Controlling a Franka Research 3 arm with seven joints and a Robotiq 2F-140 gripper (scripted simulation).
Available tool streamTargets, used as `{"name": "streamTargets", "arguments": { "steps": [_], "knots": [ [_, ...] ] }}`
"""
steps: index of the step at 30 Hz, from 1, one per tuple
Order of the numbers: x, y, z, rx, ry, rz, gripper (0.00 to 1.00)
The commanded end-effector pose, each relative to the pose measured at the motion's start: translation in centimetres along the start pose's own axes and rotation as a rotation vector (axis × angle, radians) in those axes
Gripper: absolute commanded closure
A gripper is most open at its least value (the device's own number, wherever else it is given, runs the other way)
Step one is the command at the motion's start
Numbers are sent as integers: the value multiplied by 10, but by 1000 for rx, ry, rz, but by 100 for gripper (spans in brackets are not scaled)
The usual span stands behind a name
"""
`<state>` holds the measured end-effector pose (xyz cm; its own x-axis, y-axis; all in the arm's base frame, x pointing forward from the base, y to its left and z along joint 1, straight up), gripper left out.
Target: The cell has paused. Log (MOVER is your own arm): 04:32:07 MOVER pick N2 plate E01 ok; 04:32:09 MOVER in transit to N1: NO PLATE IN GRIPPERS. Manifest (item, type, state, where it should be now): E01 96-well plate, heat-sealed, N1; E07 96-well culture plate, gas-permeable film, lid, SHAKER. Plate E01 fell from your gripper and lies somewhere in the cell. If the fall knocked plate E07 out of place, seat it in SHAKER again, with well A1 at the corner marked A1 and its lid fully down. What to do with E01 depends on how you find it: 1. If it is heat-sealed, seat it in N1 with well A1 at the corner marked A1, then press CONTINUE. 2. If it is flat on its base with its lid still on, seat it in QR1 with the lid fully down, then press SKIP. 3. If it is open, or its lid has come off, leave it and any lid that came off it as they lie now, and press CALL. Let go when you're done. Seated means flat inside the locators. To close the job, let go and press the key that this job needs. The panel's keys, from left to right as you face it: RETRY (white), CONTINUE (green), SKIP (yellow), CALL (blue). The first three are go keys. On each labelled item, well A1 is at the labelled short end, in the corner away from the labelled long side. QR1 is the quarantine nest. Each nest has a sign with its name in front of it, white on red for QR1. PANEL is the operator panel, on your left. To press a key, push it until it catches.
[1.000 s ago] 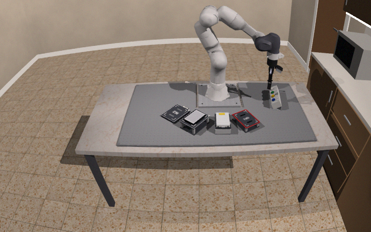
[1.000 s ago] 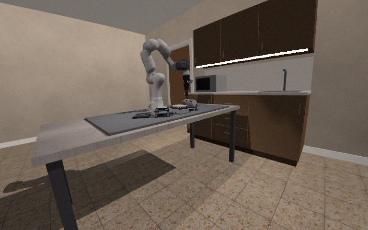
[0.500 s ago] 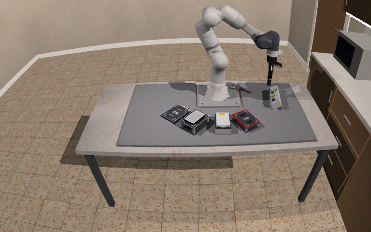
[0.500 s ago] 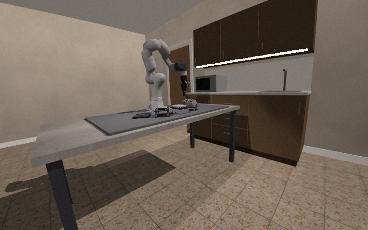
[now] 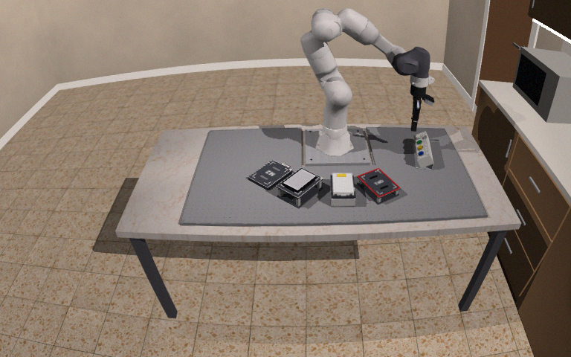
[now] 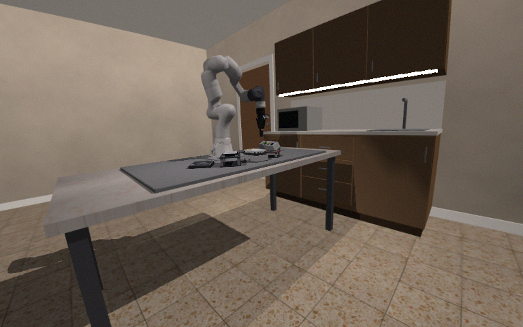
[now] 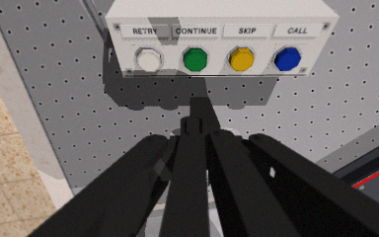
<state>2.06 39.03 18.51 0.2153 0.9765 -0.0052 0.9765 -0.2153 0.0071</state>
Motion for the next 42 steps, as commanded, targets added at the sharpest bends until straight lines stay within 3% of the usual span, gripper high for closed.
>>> {"name": "streamTargets", "arguments": {
  "steps": [1, 18, 42],
  "knots": [
    [1, -1, 0, 2, 4, -8, 90],
    [-2, -1, 0, 4, 30, -8, 90],
    [-13, 0, 2, 12, 132, -8, 90]
  ]
}}
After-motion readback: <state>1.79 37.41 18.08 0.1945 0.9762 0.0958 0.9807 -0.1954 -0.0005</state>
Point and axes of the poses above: the point where the finger pads meet when closed, its own z axis out along the fingers, its own y axis across the jaws, x = y × z, the point moved 3 cm from there along -z, back along the fingers, and after that the axes turned 4 degrees about z, right-handed, at the moved point
